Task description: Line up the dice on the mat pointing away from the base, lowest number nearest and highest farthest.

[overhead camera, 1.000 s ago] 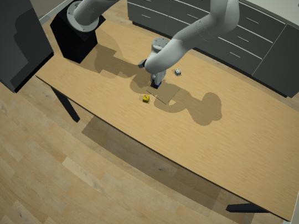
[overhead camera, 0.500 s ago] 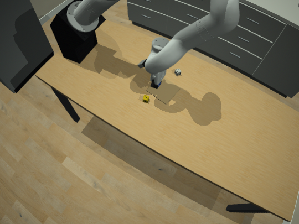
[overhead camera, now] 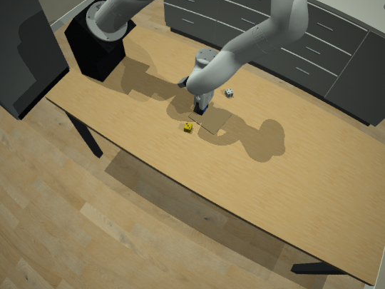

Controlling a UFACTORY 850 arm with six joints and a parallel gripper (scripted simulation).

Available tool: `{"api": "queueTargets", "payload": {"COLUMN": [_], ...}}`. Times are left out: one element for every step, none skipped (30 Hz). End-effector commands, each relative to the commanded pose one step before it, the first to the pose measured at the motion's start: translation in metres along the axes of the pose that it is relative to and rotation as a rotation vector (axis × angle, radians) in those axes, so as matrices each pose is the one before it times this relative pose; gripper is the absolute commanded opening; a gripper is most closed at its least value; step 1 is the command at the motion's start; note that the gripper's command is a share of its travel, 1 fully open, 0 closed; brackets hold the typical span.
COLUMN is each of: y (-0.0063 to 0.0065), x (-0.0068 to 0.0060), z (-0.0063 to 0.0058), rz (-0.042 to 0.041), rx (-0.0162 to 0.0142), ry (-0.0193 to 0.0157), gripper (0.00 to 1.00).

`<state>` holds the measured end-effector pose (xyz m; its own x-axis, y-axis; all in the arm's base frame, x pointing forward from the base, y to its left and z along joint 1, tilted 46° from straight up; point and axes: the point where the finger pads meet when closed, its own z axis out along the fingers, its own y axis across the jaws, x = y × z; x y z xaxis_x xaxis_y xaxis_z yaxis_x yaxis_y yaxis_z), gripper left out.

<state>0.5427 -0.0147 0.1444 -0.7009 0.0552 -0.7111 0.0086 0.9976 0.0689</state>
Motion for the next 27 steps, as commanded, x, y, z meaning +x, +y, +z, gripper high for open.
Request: {"api": "queueTargets", "payload": {"y": [-0.00003, 0.0, 0.0, 0.0, 0.0, 0.0, 0.0, 0.0, 0.0, 0.0, 0.0, 0.0, 0.0, 0.0, 0.0, 0.0, 0.0, 0.0, 0.0, 0.0, 0.0, 0.0, 0.0, 0.0, 0.0, 0.0, 0.0], "x": [-0.00015, 0.0, 0.0, 0.0, 0.0, 0.0, 0.0, 0.0, 0.0, 0.0, 0.0, 0.0, 0.0, 0.0, 0.0, 0.0, 0.0, 0.0, 0.0, 0.0, 0.0, 0.0, 0.0, 0.0, 0.0, 0.0, 0.00001], "z": [-0.0002, 0.0, 0.0, 0.0, 0.0, 0.0, 0.0, 0.0, 0.0, 0.0, -0.00003, -0.00023, -0.00058, -0.00105, 0.0, 0.0, -0.00161, -0.00221, -0.00282, -0.00342, -0.00398, -0.00448, -0.0049, -0.00523, -0.00547, -0.0056, -0.00563], "rz": [0.00003, 0.0, 0.0, 0.0, 0.0, 0.0, 0.0, 0.0, 0.0, 0.0, 0.0, 0.0, 0.0, 0.0, 0.0, 0.0, 0.0, 0.0, 0.0, 0.0, 0.0, 0.0, 0.0, 0.0, 0.0, 0.0, 0.0], "rx": [0.00008, 0.0, 0.0, 0.0, 0.0, 0.0, 0.0, 0.0, 0.0, 0.0, 0.0, 0.0, 0.0, 0.0, 0.0, 0.0, 0.0, 0.0, 0.0, 0.0, 0.0, 0.0, 0.0, 0.0, 0.0, 0.0, 0.0], "ry": [-0.00035, 0.0, 0.0, 0.0, 0.0, 0.0, 0.0, 0.0, 0.0, 0.0, 0.0, 0.0, 0.0, 0.0, 0.0, 0.0, 0.0, 0.0, 0.0, 0.0, 0.0, 0.0, 0.0, 0.0, 0.0, 0.0, 0.0], "gripper": [0.43, 0.47, 0.47, 0.47, 0.47, 0.47, 0.47, 0.47, 0.47, 0.47, 0.47, 0.47, 0.47, 0.47, 0.47, 0.47, 0.47, 0.47, 0.47, 0.47, 0.47, 0.47, 0.47, 0.47, 0.47, 0.47, 0.47]}}
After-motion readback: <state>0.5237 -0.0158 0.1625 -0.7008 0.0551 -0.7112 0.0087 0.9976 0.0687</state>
